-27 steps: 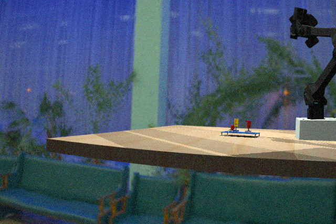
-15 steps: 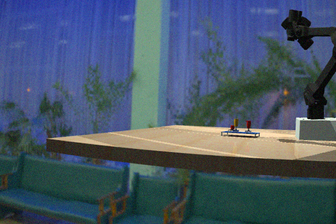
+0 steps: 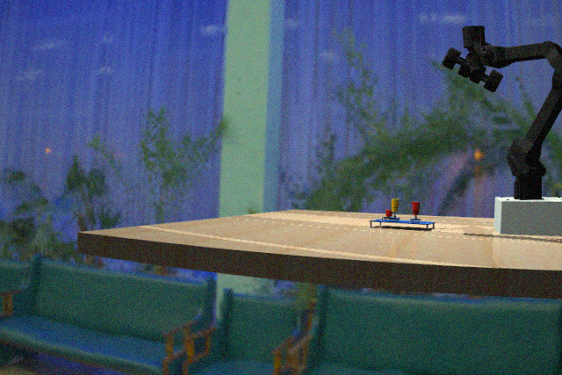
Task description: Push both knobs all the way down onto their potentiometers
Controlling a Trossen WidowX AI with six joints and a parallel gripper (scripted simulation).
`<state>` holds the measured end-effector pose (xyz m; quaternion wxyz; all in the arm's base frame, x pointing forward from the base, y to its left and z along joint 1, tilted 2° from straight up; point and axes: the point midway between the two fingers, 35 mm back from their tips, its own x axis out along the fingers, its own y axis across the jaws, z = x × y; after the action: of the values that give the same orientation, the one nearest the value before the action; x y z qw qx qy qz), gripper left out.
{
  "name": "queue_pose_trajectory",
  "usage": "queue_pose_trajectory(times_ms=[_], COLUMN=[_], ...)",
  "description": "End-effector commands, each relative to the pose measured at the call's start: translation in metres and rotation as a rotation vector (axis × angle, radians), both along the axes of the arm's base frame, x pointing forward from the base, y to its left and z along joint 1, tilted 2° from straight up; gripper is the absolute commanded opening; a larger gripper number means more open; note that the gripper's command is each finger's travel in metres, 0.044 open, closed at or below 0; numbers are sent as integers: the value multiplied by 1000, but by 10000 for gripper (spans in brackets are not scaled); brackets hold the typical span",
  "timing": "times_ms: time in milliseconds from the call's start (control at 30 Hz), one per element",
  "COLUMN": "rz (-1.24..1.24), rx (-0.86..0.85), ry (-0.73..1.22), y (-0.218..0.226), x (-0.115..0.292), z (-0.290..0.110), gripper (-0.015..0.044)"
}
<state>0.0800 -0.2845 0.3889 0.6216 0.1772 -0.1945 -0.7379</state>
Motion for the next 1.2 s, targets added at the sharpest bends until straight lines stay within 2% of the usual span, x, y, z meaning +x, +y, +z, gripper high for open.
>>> queue_pose_trajectory(times_ms=[0,233,600,1167], rz=[107,263,432,823], rx=[76,175,276,503], ry=[96,227,379,728], y=[-6,-6,3,50], x=[30,71,114,188], z=[-16,-45,-80,-161], gripper=[0,0,0,0])
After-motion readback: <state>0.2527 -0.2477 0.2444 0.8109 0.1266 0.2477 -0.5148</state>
